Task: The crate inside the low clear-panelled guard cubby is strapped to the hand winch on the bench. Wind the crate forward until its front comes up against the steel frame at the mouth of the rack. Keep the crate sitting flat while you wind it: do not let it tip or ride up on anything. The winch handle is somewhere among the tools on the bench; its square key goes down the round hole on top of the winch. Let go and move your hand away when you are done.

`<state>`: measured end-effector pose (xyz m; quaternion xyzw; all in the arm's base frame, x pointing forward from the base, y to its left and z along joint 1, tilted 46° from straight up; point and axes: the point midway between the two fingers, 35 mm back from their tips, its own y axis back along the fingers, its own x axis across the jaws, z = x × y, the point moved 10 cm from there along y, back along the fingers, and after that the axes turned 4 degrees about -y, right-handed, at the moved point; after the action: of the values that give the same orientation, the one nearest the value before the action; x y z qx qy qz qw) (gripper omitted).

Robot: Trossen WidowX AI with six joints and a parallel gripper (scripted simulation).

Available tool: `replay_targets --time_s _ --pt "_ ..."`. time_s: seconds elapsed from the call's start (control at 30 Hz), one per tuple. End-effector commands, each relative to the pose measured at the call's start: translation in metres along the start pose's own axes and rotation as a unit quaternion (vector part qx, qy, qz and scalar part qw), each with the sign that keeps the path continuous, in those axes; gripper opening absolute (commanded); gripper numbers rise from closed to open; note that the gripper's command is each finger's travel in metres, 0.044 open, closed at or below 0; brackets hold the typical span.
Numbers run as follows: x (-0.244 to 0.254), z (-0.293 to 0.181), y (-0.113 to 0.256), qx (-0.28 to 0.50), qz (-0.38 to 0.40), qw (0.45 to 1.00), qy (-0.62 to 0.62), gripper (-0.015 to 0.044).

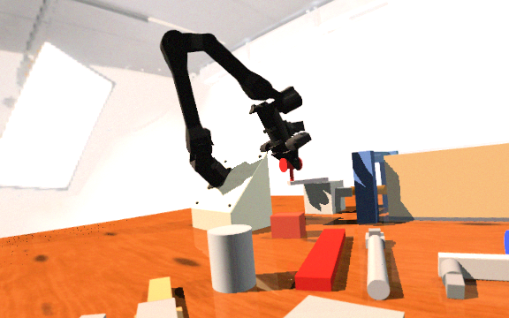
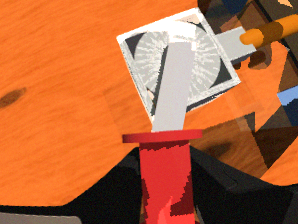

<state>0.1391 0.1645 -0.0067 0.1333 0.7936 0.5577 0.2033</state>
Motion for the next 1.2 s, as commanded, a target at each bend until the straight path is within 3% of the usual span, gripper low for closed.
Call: replay_targets --time_s 0.0,1.17 --pt "-0.011 -0.002 -0.001 0.006 -0.018 1.0 -0.005 0.0" --pt "-0.053 0.006 -0.002 0.006 -0.019 1.0 -0.005 0.0"
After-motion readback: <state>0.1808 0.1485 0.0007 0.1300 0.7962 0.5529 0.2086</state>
